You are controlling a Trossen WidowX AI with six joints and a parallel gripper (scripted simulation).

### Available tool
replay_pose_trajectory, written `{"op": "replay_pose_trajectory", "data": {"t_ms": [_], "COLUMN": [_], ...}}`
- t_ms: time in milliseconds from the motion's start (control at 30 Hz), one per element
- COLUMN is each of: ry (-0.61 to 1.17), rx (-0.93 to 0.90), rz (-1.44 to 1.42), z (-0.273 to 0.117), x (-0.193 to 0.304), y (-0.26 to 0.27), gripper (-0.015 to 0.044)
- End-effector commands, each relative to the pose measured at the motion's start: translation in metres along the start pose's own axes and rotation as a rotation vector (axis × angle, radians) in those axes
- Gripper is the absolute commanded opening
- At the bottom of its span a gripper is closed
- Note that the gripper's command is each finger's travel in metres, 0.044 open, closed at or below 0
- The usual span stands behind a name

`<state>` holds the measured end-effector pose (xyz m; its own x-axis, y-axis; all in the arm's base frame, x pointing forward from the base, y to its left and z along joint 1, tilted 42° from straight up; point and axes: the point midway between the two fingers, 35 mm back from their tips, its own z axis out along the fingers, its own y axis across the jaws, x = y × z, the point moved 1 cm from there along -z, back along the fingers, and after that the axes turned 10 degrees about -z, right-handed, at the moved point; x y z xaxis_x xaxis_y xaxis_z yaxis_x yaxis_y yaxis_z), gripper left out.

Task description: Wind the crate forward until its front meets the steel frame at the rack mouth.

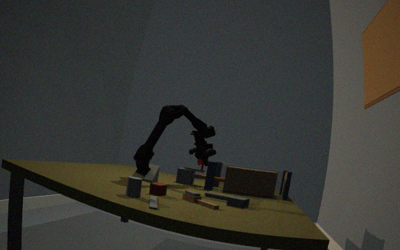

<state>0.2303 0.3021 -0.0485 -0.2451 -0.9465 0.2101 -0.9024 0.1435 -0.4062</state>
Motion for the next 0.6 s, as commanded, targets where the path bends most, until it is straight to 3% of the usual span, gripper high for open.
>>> {"op": "replay_pose_trajectory", "data": {"t_ms": [0, 567], "ry": [-0.012, -0.014], "rx": [-0.007, -0.007], "rz": [0.008, 0.008], "z": [0.005, 0.013], "x": [-0.01, -0.032], "y": [0.005, 0.02], "gripper": [0.0, 0.0]}}
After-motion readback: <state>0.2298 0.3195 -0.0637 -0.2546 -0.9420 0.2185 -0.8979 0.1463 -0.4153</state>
